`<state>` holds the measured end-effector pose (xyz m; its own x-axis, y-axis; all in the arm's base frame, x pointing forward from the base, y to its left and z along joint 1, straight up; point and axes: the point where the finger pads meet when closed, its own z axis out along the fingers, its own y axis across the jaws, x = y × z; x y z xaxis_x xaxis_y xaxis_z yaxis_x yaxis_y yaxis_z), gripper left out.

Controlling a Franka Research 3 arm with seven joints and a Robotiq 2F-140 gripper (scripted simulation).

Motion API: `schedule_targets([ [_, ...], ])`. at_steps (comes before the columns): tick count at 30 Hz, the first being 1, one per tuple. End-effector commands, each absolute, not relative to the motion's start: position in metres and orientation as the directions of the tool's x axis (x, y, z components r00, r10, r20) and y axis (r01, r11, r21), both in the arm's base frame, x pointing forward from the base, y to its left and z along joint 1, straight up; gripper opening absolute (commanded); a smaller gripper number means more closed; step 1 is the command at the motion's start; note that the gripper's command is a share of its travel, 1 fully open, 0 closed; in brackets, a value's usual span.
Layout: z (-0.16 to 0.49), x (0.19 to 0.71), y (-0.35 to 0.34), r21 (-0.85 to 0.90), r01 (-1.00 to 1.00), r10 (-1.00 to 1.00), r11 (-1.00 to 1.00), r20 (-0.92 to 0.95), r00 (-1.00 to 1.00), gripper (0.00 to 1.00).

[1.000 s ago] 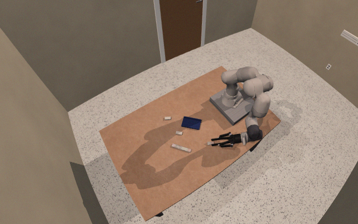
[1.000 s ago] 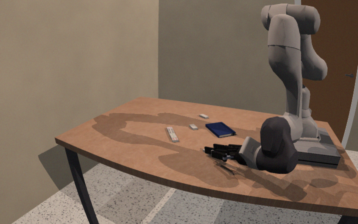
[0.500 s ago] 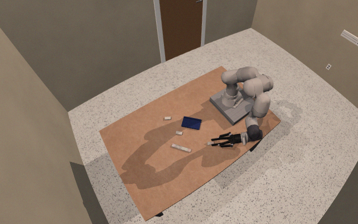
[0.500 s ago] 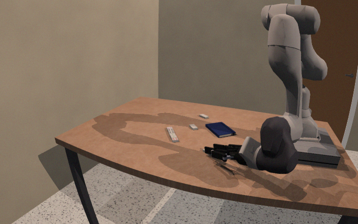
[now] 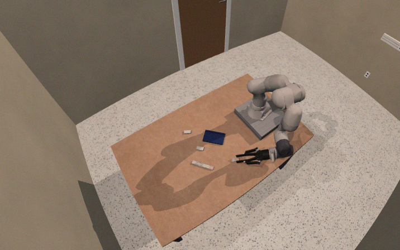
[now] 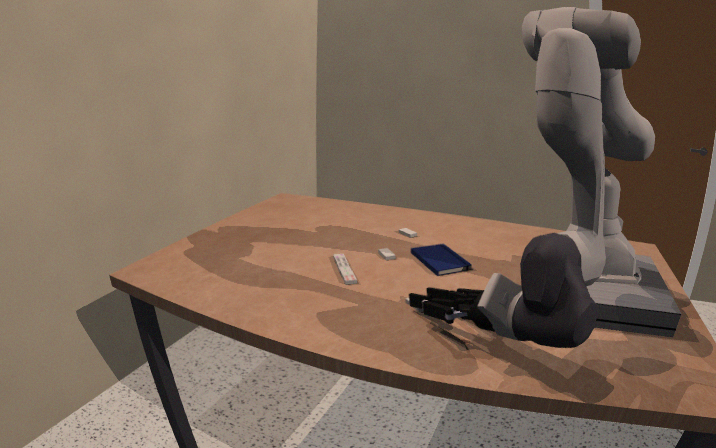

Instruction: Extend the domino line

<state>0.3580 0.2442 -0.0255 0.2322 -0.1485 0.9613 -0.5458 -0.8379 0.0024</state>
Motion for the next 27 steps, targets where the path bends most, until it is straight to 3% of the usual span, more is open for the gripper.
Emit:
schedule_targets([
  [1, -0.025, 0.359, 0.244, -0.003, -0.546, -0.152, -0.838, 0.962, 0.228, 0.33],
  [27, 0.003, 0.326, 0.266, -0.003, -0.546, -0.152, -0.838, 0.962, 0.228, 0.33],
])
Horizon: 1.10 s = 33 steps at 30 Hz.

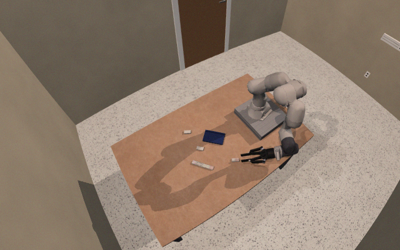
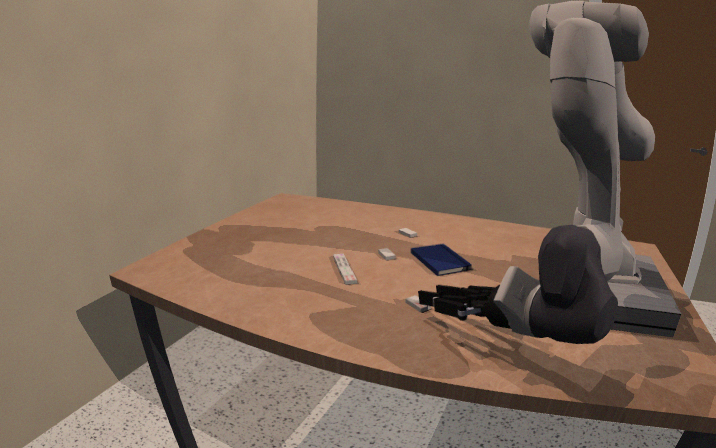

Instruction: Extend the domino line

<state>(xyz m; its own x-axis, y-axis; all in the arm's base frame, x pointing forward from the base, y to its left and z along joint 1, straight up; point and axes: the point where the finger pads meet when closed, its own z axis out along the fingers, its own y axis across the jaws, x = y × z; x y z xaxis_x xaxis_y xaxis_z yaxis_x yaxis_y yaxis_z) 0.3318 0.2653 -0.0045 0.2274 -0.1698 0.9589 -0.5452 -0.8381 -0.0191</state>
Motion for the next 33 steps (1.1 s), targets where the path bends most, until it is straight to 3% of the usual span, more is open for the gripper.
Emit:
schedule_targets([
  [1, 0.004, 0.324, 0.267, -0.003, -0.546, -0.152, -0.838, 0.962, 0.228, 0.33],
  [33, 0.030, 0.323, 0.268, -0.003, -0.546, -0.224, -0.838, 0.914, 0.338, 0.33],
])
